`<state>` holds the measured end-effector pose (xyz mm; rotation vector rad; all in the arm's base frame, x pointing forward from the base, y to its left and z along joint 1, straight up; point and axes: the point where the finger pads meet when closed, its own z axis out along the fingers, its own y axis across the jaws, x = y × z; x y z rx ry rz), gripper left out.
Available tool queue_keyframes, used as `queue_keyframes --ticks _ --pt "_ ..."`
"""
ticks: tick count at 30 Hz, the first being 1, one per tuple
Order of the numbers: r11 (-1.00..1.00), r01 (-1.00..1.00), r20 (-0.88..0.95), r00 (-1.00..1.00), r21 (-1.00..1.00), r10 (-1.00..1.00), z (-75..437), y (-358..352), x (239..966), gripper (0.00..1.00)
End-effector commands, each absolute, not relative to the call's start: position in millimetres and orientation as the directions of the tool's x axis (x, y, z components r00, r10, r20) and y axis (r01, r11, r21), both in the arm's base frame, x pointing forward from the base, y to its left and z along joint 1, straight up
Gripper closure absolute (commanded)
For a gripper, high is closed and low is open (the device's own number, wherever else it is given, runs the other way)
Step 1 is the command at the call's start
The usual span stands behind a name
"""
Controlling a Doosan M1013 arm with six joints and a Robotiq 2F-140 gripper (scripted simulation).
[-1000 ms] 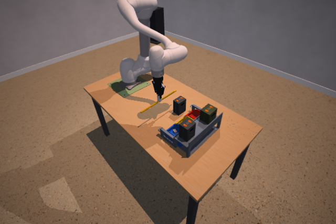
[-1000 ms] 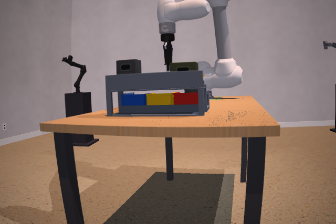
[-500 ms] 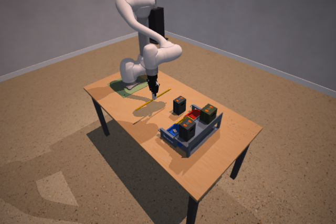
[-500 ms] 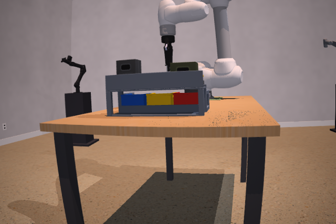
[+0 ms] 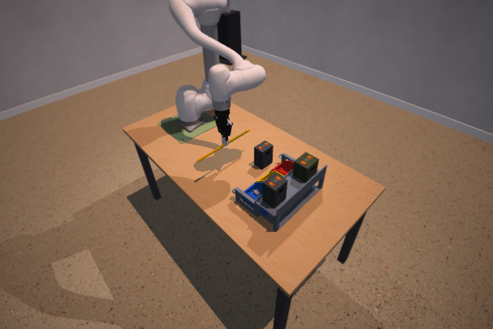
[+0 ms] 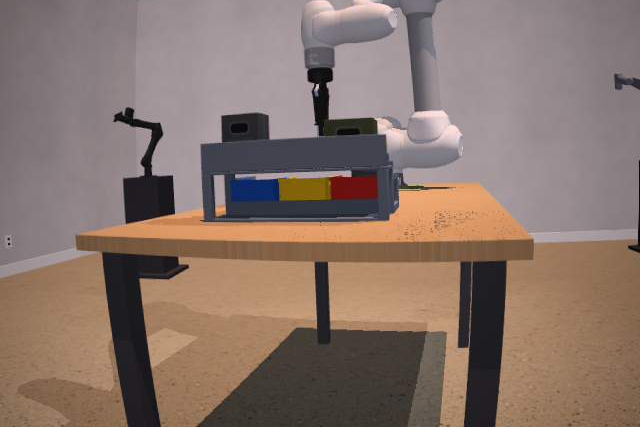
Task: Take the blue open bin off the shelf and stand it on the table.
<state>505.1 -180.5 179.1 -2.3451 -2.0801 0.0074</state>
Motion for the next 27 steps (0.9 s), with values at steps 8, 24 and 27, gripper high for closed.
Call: queue_keyframes --ticks 8,24,27 --pt "-0.119 0.993 0.001 0.119 -0.008 0.993 179.1 -179.9 513.1 1.0" --pt "-0.119 0.993 0.001 0.119 -0.008 0.993 179.1 -179.5 517.1 1.0" --pt "-0.119 0.993 0.001 0.119 -0.008 0.993 179.1 -179.5 517.1 1.0"
